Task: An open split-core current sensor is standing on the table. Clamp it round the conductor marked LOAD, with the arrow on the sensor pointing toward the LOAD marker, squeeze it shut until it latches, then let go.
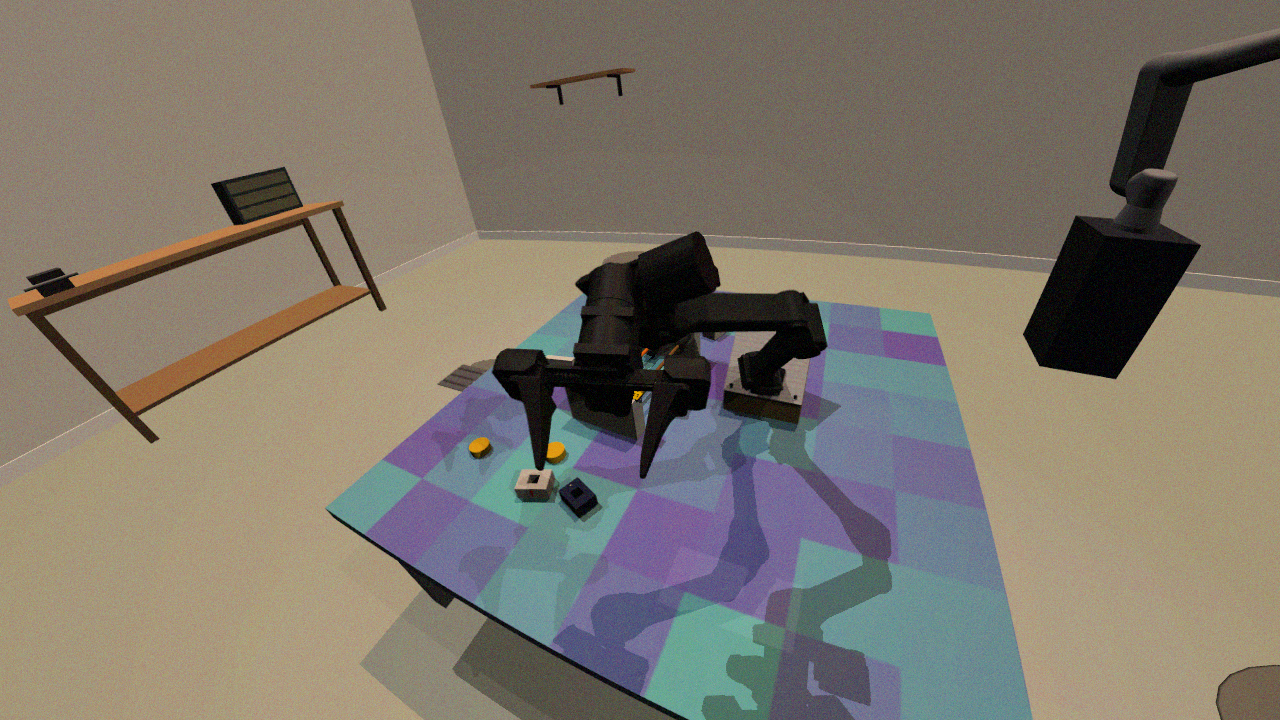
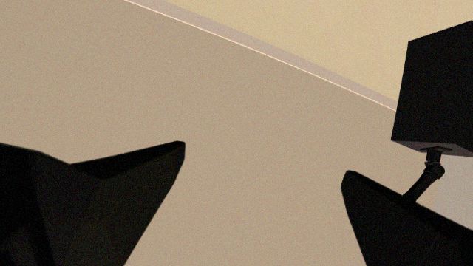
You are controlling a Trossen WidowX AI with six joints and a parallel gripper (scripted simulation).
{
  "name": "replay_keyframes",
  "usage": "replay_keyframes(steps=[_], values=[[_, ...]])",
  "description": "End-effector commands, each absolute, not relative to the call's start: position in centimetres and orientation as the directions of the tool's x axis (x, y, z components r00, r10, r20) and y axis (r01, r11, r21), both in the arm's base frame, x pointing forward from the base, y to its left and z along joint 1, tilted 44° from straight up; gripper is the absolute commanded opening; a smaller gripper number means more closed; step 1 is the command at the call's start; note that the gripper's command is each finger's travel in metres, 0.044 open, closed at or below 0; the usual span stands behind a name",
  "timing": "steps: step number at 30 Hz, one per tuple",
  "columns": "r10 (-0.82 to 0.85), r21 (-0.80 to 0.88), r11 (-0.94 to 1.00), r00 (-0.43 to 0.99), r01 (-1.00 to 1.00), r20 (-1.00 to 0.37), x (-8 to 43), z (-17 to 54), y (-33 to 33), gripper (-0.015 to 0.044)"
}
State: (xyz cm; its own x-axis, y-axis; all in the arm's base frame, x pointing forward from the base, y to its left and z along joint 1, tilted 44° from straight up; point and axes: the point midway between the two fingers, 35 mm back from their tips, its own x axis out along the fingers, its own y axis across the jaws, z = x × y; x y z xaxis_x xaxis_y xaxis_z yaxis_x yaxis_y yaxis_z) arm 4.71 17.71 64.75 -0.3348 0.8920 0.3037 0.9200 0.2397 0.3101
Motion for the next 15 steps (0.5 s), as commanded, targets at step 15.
replay_keyframes(steps=[15], values=[[0.798,-0.751,0.342,0.248,0.565,0.55,18.5,59.8,15.9,0.044]])
